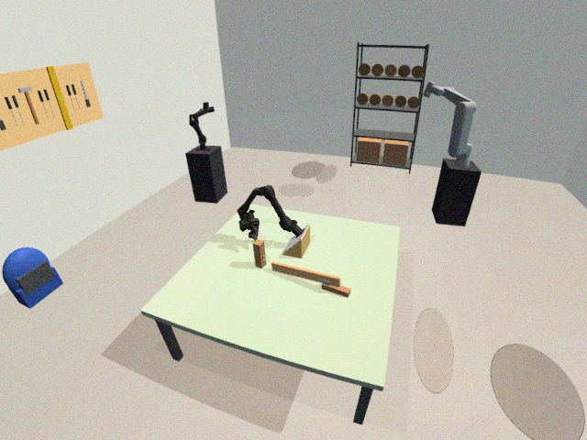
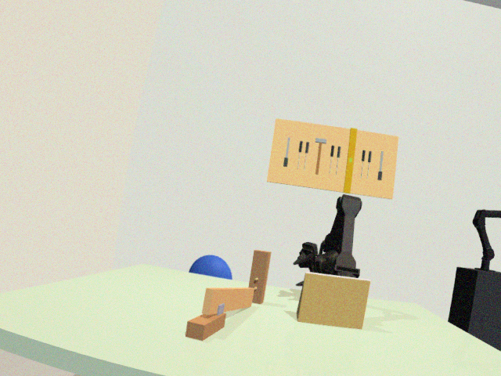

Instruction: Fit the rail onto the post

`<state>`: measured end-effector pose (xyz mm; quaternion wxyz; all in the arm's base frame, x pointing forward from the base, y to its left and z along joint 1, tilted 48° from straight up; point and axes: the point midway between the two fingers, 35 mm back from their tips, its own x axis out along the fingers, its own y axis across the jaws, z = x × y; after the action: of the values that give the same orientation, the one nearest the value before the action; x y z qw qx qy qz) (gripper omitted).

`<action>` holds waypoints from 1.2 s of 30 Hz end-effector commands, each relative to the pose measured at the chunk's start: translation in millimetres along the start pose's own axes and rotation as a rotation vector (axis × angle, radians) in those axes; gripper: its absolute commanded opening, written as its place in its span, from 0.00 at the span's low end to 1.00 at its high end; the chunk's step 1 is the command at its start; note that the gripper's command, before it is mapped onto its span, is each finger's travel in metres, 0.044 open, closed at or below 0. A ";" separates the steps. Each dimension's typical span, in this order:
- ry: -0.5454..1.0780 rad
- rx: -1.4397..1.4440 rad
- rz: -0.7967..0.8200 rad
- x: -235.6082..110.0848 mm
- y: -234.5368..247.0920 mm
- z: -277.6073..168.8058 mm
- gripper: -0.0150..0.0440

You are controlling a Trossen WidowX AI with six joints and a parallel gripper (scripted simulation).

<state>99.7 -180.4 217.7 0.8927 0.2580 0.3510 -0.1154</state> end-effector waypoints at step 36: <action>0.230 -0.813 -0.221 88.2 -27.2 86.1 1.00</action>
<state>182.3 -243.7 199.8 0.8688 -0.0925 0.4849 -0.0390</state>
